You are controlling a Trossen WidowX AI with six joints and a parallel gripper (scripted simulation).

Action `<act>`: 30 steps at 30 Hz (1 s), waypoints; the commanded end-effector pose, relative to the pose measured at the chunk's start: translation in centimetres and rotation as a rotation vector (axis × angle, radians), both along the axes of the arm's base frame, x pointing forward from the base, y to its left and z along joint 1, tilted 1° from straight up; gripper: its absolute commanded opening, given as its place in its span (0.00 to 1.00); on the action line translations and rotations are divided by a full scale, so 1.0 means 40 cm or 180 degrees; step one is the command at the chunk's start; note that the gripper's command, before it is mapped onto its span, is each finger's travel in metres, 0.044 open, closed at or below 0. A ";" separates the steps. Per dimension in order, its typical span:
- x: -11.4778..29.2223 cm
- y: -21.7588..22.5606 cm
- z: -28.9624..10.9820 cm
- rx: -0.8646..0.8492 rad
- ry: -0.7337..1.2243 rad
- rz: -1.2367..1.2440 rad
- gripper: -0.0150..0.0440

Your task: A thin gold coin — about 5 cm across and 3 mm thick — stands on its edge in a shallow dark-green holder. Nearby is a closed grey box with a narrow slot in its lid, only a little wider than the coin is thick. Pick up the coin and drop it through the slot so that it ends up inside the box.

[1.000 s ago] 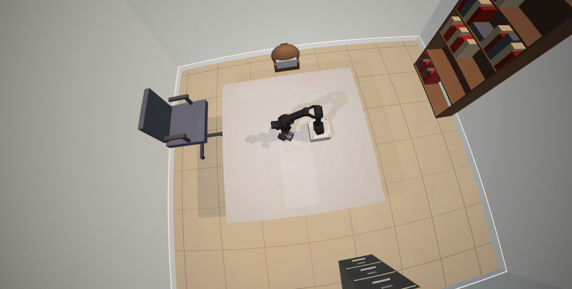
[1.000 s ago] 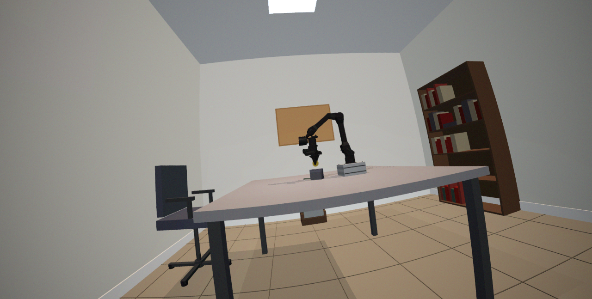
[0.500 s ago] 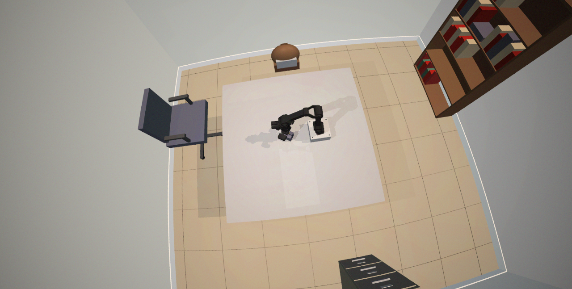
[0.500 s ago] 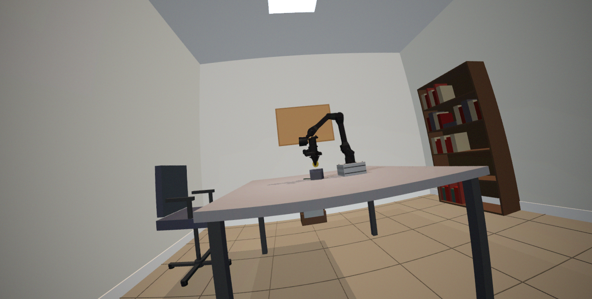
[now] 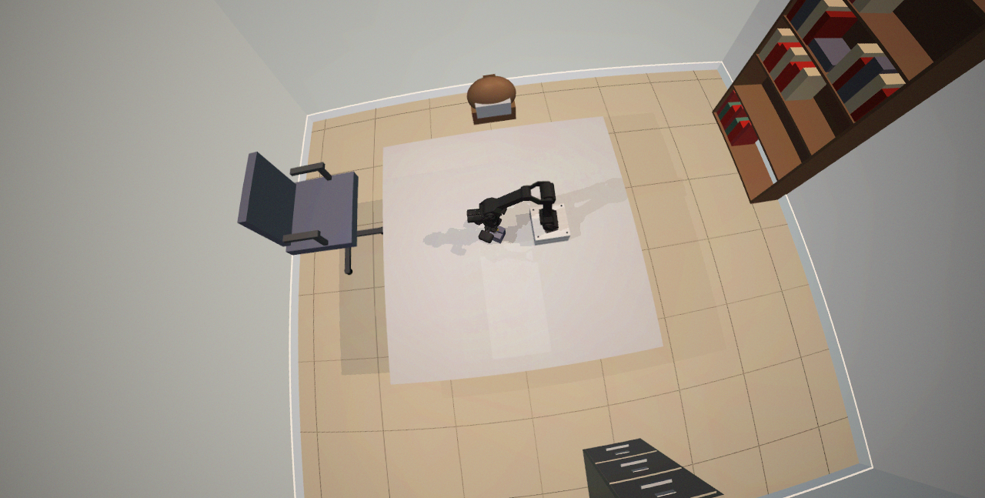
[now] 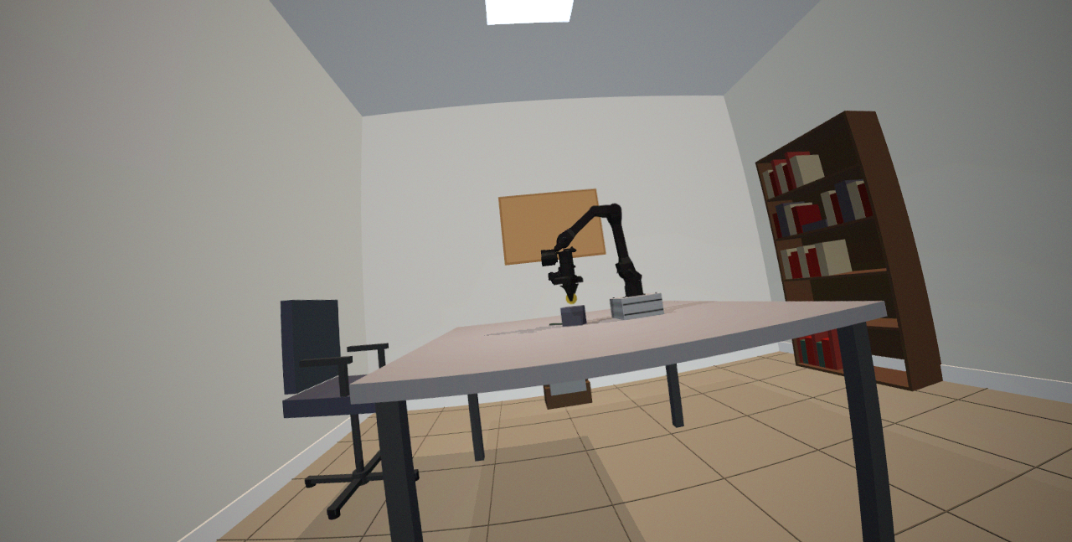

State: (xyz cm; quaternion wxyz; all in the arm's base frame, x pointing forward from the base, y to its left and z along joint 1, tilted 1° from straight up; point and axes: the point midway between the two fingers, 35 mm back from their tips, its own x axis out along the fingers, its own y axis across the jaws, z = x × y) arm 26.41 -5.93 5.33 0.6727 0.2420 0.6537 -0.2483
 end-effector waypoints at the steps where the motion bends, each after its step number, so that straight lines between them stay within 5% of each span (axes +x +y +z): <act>1: -0.002 0.000 -0.008 0.0005 0.0021 -0.0008 0.25; 22: -0.001 0.000 -0.025 0.0005 0.0021 -0.0013 0.25; 28: 0.000 0.000 -0.018 0.0000 0.0000 -0.0003 0.52; 30: 0.000 0.000 -0.018 0.0000 0.0000 -0.0003 0.53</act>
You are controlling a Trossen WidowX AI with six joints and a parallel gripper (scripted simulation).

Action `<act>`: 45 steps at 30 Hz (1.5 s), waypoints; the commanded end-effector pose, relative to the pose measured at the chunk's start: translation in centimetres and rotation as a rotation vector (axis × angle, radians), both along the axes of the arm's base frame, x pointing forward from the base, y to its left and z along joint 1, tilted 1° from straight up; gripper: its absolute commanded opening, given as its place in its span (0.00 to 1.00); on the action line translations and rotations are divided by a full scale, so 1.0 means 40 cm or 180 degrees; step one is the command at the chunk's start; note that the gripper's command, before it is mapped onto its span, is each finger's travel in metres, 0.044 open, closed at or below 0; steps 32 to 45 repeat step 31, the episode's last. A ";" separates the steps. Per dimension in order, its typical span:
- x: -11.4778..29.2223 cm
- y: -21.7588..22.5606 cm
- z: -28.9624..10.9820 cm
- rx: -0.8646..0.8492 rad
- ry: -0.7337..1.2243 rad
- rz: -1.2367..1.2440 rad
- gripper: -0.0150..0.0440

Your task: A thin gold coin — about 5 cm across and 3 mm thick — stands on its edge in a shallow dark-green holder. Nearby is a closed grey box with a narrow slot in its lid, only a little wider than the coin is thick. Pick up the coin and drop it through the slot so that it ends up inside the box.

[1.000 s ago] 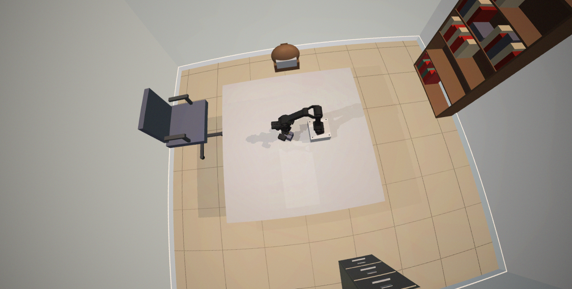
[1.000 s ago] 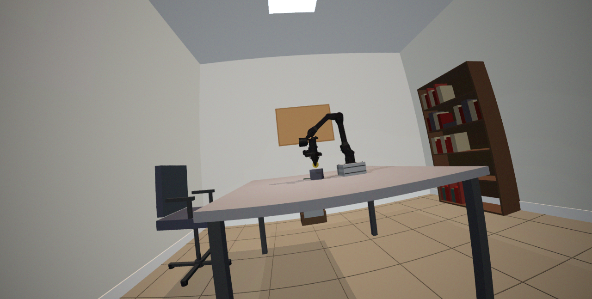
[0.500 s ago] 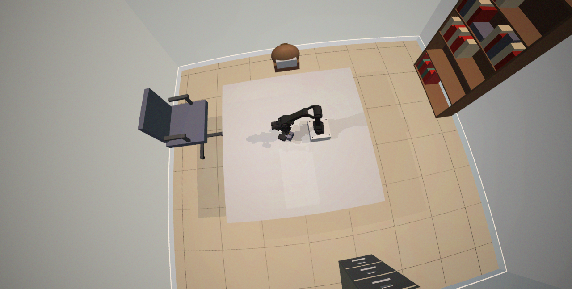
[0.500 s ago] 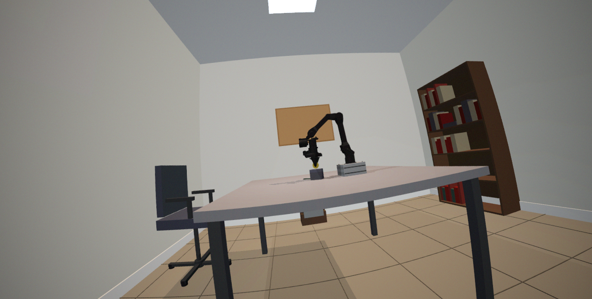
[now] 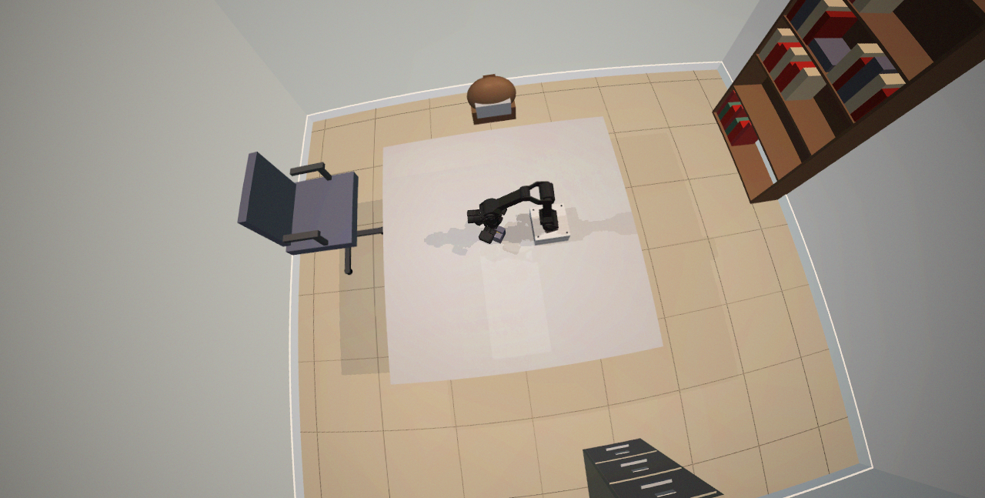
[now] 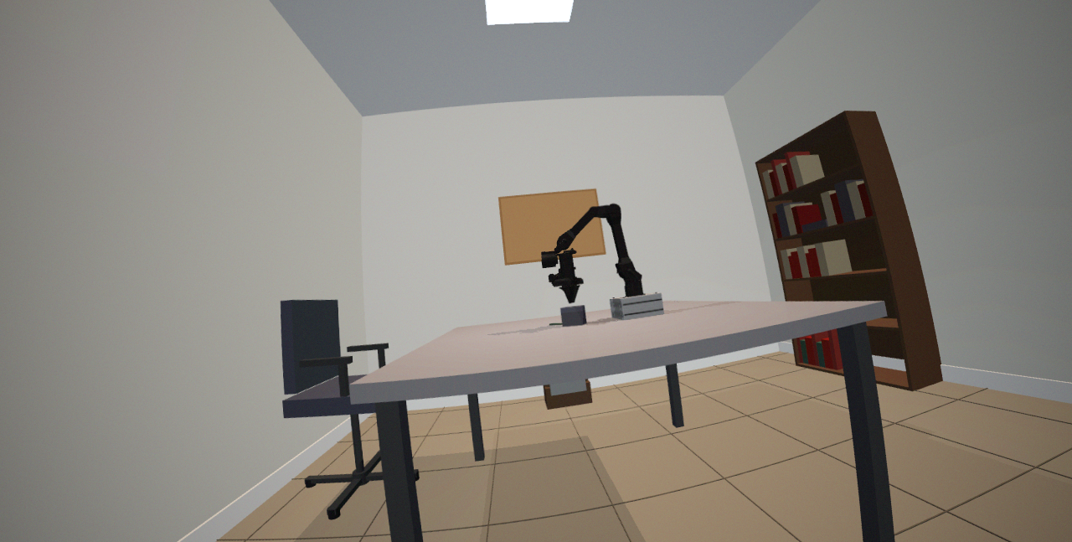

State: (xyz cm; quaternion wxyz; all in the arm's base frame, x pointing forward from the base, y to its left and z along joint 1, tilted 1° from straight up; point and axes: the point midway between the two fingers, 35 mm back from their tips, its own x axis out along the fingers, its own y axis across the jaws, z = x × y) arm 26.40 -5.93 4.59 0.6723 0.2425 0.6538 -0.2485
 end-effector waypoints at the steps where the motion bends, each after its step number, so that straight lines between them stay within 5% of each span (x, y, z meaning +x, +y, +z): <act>1: 0.000 0.000 0.001 -0.0002 -0.0001 0.0001 0.53; 7: 0.000 0.000 0.001 -0.0002 -0.0001 0.0001 0.53; 18: -0.002 0.001 0.070 0.0000 0.0007 0.0001 1.00; 22: -0.014 0.005 0.157 0.0007 0.0031 0.0001 1.00; 45: -0.014 0.005 0.157 0.0007 0.0031 0.0001 1.00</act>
